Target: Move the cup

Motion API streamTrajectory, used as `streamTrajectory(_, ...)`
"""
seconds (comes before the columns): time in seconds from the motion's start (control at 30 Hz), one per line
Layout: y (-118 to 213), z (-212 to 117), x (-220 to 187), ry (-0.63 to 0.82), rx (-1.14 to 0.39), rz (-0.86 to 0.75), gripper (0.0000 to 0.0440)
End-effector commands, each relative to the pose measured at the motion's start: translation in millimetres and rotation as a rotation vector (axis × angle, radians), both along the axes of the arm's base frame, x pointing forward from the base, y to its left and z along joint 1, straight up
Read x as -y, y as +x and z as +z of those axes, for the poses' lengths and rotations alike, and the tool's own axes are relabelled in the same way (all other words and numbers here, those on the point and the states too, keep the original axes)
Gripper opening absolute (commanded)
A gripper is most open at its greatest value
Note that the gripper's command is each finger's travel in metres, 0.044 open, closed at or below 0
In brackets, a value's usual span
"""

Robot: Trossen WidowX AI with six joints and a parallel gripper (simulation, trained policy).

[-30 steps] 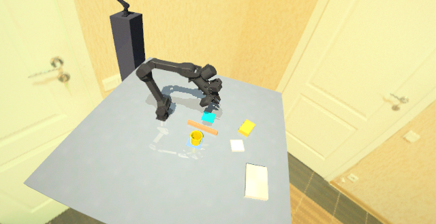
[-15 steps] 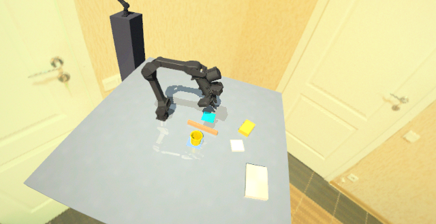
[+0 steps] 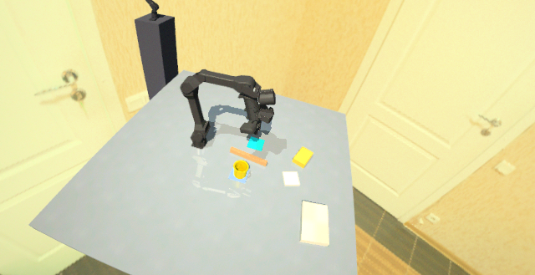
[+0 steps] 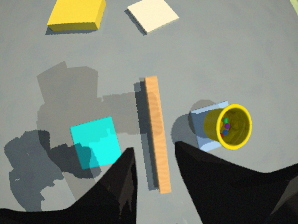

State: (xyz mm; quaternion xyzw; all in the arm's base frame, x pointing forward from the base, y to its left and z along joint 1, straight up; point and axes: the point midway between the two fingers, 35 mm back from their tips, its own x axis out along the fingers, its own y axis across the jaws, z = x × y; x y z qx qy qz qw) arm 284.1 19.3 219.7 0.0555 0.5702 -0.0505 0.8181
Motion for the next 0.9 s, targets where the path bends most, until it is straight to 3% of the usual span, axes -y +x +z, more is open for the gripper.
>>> streamTrajectory(0.0, -3.3, -4.0, 6.4, -0.021, -0.063, 0.007, 0.013)
streamTrajectory(0.87, -16.6, -41.3, 49.2, -0.065, -0.36, 0.002, 0.0153)
